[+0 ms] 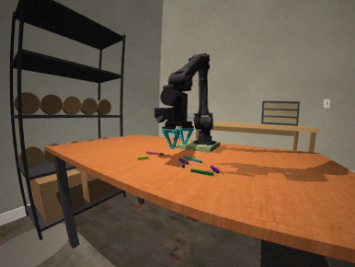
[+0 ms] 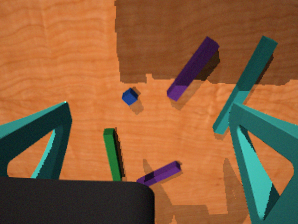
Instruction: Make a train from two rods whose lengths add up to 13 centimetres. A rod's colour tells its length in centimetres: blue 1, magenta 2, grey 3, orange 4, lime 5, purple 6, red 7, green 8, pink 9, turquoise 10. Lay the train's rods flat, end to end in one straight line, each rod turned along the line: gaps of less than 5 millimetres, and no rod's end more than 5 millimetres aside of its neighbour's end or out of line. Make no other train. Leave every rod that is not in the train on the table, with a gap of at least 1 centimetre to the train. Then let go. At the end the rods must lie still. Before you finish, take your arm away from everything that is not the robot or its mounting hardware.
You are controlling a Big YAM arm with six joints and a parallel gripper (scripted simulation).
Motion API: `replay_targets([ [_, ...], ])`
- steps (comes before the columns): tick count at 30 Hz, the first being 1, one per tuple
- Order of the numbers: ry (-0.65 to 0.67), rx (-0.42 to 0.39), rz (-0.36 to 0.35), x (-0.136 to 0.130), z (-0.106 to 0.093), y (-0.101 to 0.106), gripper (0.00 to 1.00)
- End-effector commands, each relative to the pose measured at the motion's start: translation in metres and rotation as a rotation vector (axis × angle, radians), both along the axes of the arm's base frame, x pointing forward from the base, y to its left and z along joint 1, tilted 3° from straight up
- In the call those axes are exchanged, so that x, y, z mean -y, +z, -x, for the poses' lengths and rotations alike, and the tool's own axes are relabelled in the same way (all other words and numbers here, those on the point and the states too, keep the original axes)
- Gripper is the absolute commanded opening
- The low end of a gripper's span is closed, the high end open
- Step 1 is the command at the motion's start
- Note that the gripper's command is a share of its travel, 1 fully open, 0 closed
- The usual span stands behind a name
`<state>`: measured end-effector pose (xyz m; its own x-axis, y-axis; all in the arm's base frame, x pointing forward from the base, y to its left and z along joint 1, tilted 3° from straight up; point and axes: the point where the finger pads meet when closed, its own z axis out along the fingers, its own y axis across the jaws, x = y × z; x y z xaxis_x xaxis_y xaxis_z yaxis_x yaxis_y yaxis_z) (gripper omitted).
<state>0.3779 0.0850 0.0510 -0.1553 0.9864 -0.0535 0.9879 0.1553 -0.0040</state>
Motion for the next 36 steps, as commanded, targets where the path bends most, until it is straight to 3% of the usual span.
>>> replay_targets([
  [1, -0.012, 0.014, -0.002, 0.000, -0.008, 0.006, 1.00],
  [14, -0.010, 0.014, -0.002, 0.000, -0.009, 0.006, 1.00],
  [19, 0.017, 0.026, -0.004, 0.006, -0.020, 0.011, 1.00],
  [25, 0.207, 0.024, 0.002, 0.052, -0.040, 0.018, 1.00],
  [26, 0.207, 0.017, 0.002, 0.052, -0.036, 0.015, 1.00],
  [27, 0.207, -0.023, 0.002, 0.054, -0.018, 0.002, 1.00],
  [28, 0.256, 0.019, 0.004, 0.065, -0.041, 0.018, 1.00],
  [32, 0.280, 0.005, 0.002, 0.056, -0.033, 0.010, 1.00],
  [33, 0.308, 0.024, 0.005, 0.078, -0.047, 0.020, 1.00],
  [36, 0.308, 0.024, 0.006, 0.078, -0.047, 0.020, 1.00],
])
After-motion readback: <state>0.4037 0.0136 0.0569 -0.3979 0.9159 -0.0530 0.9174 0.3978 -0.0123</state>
